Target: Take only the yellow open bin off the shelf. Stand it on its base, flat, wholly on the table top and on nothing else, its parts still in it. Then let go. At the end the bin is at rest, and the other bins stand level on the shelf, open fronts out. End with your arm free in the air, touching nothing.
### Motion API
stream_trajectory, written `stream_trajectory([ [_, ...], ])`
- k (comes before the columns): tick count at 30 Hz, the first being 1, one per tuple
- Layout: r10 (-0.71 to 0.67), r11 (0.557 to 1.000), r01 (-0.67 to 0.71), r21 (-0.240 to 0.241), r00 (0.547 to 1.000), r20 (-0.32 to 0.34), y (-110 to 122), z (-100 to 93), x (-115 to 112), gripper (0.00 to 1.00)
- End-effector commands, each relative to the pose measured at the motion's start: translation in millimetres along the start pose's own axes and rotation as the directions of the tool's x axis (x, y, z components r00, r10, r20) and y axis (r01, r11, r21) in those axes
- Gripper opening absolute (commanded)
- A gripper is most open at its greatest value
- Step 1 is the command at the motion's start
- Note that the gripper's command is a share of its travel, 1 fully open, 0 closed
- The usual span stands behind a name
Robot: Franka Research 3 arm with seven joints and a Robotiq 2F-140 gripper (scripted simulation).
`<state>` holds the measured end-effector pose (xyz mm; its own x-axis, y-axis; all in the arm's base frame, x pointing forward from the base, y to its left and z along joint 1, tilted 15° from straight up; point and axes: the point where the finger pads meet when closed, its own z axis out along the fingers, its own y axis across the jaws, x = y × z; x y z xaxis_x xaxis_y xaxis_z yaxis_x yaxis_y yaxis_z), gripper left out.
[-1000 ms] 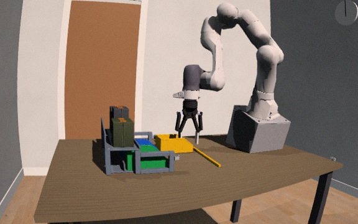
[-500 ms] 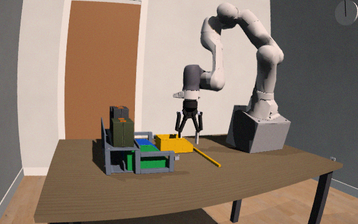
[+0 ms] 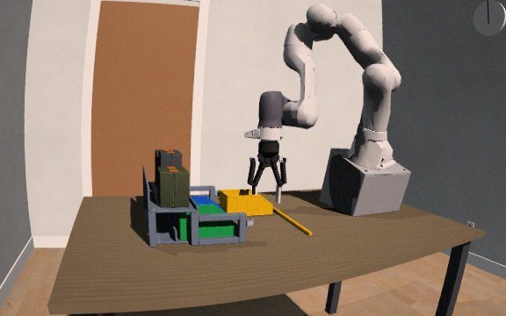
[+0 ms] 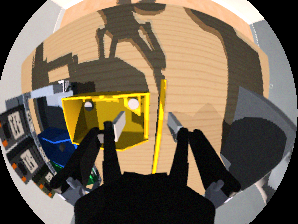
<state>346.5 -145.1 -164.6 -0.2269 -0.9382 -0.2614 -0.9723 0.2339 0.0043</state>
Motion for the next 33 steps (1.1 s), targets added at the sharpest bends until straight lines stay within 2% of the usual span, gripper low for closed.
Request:
stream_trajectory([
  [1, 0.0, 1.0, 0.0, 0.0, 1.0, 0.0, 0, -0.1, 0, 0.57],
  [26, 0.0, 1.0, 0.0, 0.0, 1.0, 0.0, 0, -0.1, 0, 0.57],
  [31, 0.007, 1.0, -0.007, 0.006, 1.0, 0.0, 0, -40.1, 0, 0.57],
  [33, 0.007, 1.0, -0.007, 0.006, 1.0, 0.0, 0, -40.1, 0, 0.57],
])
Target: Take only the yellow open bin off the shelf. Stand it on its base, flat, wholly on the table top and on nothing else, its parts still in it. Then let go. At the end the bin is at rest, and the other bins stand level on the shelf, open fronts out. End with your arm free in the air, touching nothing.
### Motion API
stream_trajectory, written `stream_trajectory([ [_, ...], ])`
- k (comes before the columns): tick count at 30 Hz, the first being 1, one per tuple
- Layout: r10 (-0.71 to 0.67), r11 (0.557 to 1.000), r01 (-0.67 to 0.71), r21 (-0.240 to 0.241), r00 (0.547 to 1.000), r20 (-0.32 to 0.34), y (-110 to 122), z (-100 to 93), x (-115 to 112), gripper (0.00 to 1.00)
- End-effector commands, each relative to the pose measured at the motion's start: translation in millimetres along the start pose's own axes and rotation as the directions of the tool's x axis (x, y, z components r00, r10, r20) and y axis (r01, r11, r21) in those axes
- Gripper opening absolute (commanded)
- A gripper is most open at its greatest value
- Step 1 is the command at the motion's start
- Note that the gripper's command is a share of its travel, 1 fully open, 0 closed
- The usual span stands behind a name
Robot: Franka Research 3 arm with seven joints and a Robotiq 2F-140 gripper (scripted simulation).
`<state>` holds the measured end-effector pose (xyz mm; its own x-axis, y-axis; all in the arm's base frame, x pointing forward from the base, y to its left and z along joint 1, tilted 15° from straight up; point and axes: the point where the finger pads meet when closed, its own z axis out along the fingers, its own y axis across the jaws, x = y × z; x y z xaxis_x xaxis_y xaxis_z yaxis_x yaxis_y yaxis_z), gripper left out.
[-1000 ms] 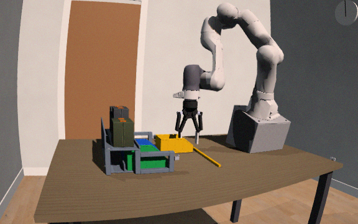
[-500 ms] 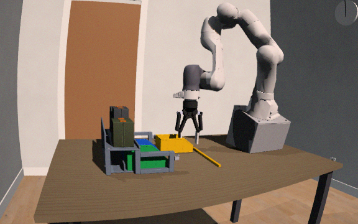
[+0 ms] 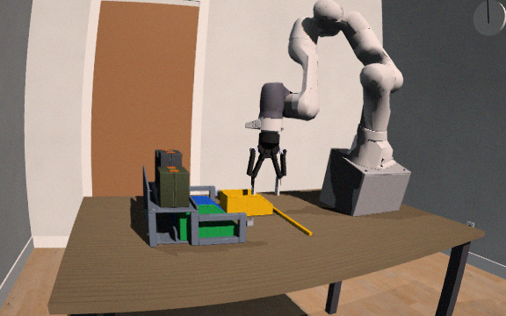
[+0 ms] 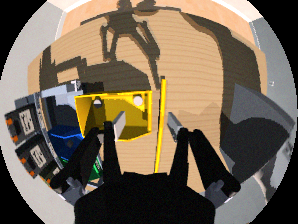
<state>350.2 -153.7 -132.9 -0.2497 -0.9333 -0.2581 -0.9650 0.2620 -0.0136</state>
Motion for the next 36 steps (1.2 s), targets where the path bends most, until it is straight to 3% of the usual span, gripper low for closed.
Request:
stream_trajectory([
  [1, -0.016, 1.0, 0.016, -0.018, 1.0, 0.004, 5, -7.6, 1, 0.57],
  [10, -0.016, 1.0, 0.016, -0.018, 1.0, 0.004, 5, -7.6, 1, 0.57],
  [15, -0.016, 1.0, 0.016, -0.018, 1.0, 0.004, 5, -63.9, 1, 0.57],
  [28, 0.007, 1.0, -0.007, -0.004, 1.0, 0.0, 1, -67.0, 2, 0.57],
  [36, -0.016, 1.0, 0.016, -0.018, 1.0, 0.004, 8, -73.8, 1, 0.57],
])
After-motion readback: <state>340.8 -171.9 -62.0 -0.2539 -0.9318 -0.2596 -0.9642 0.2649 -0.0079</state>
